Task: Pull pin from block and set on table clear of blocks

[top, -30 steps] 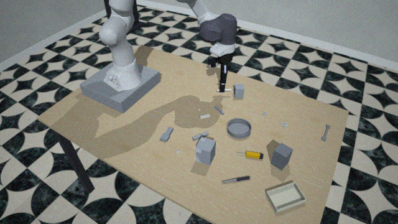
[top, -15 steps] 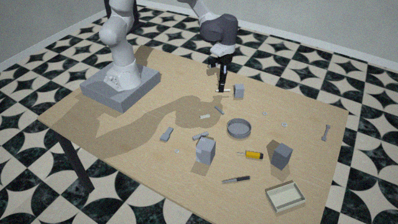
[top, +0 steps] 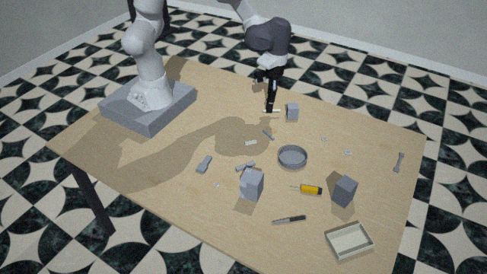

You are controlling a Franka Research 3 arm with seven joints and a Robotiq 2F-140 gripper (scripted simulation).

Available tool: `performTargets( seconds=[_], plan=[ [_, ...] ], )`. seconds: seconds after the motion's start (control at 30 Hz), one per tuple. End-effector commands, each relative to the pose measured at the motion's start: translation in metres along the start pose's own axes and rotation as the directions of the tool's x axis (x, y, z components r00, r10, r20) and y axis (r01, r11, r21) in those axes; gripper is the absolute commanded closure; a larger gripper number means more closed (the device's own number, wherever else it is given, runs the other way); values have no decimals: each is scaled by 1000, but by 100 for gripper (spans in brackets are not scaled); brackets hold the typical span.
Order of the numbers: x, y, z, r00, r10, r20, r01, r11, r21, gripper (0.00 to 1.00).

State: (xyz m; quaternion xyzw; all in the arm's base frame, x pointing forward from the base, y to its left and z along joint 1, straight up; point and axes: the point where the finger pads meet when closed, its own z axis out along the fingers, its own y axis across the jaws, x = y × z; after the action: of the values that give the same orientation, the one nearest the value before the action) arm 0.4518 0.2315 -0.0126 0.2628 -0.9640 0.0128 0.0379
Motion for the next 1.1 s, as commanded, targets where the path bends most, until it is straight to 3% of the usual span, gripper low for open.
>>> performTargets(
  seconds=[0.0,1.07],
  plan=[
    [4,1,2,1000,2,-10,-2,1000,0,90],
    [16,2,11,1000,13,-4,-13,1000,-1,90]
  ],
)
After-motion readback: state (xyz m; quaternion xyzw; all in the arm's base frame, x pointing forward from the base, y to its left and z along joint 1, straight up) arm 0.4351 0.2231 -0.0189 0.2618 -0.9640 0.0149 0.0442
